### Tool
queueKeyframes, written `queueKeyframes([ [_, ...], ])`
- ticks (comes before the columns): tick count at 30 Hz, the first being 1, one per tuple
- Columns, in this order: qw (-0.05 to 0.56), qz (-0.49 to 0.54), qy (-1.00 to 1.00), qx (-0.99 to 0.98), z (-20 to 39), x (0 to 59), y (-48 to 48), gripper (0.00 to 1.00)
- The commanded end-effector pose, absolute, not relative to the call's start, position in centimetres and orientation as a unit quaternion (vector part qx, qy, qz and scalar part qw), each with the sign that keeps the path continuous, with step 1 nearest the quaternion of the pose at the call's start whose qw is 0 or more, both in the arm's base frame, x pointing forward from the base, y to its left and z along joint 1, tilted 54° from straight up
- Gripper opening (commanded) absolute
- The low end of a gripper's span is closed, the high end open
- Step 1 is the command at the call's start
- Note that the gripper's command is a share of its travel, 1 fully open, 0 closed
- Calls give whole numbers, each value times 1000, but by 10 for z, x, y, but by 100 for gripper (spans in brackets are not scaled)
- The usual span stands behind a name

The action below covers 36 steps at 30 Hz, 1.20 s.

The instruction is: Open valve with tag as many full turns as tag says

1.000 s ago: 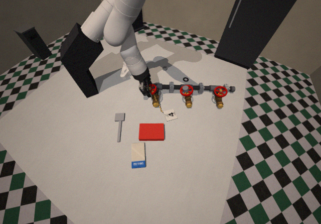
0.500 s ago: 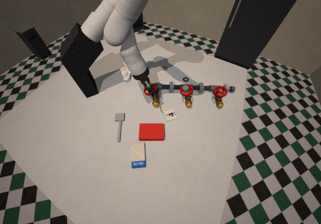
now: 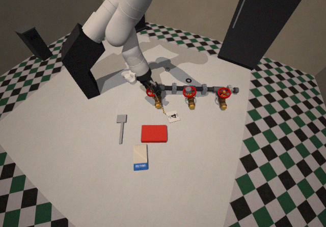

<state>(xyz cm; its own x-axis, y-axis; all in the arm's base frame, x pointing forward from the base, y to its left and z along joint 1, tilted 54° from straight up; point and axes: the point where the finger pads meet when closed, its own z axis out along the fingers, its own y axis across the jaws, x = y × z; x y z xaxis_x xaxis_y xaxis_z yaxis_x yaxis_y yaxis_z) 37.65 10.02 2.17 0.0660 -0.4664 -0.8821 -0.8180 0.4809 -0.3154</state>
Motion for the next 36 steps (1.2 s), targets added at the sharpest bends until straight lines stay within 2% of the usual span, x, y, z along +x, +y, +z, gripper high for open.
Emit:
queueKeyframes([
  [1, 553, 150, 653, -495, 26, 376, 103, 75],
  [33, 564, 102, 607, -550, 26, 376, 103, 75],
  [34, 564, 102, 607, -550, 26, 376, 103, 100],
  [36, 564, 102, 607, -550, 26, 376, 103, 100],
])
